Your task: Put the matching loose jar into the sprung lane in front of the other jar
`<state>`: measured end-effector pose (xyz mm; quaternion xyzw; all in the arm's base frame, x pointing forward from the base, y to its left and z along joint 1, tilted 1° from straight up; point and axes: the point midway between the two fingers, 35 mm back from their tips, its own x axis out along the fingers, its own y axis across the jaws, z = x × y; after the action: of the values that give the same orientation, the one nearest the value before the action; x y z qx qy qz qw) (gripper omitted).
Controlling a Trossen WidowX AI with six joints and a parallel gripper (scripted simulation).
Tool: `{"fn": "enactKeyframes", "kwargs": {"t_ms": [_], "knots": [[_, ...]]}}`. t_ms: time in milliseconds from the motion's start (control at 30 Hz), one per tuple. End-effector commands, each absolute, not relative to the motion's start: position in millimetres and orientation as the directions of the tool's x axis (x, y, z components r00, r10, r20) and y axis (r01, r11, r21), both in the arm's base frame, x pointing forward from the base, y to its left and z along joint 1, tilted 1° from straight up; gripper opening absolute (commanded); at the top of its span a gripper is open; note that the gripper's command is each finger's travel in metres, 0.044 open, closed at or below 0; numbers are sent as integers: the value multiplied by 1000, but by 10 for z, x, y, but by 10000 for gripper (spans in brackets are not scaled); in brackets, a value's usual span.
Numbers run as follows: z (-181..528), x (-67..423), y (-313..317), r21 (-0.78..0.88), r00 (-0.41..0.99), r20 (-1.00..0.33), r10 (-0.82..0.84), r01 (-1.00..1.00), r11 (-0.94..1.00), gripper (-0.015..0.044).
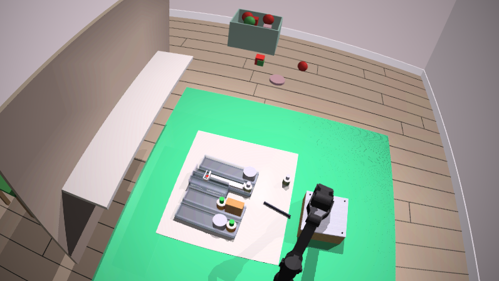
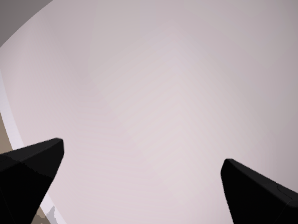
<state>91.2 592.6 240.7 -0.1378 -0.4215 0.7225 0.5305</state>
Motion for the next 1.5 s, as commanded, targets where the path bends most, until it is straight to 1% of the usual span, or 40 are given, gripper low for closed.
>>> {"fn": "enactKeyframes", "kwargs": {"t_ms": [0,200,400,600,800,967,1133,1300,1467], "knots": [[2404,1504,5739,-700,-288,197,937,-711,-72,440],[2312,2440,5337,-629,-69,88,994,-778,2,440],[2180,3261,4743,-563,156,-36,987,-819,109,440],[2019,3917,3976,-498,360,-169,917,-835,236,440],[1833,4363,3077,-432,526,-311,792,-820,375,440],[1660,4543,2261,-374,621,-434,653,-783,497,440],[1467,4501,1428,-299,662,-564,494,-721,625,440],[1274,4258,633,-227,646,-688,332,-625,747,440],[1090,3819,-75,-157,571,-800,184,-495,854,440]]}}
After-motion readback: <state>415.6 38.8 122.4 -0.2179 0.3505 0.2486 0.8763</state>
